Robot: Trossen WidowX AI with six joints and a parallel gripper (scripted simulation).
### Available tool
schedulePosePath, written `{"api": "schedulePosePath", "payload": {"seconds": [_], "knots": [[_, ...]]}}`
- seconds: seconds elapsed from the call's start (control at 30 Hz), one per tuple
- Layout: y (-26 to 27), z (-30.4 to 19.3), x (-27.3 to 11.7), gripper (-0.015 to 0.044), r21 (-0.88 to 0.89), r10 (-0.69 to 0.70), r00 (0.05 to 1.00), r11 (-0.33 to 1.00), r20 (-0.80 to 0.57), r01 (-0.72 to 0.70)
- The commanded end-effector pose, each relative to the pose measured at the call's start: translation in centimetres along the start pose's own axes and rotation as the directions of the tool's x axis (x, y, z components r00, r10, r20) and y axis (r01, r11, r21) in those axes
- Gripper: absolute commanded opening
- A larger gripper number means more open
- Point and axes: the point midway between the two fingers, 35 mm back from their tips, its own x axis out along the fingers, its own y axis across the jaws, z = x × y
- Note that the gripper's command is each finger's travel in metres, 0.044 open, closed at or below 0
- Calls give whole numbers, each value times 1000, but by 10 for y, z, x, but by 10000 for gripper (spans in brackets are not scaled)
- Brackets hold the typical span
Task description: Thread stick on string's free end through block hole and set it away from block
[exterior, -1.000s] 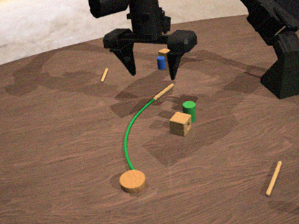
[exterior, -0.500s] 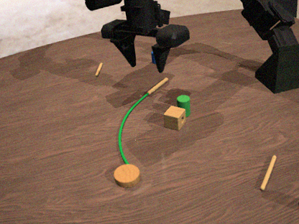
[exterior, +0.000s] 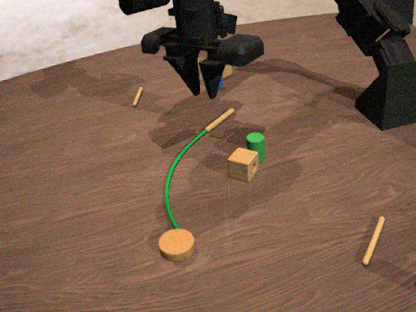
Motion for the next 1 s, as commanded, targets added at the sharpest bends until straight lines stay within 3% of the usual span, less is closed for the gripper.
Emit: {"api": "schedulePosePath", "payload": {"seconds": [0.0, 0.97], "knots": [[0, 1, 0, 125, 2, 3, 1000, 1000, 4, -3], [1, 0, 44, 125, 2, 3, 1000, 1000, 3, -3]]}}
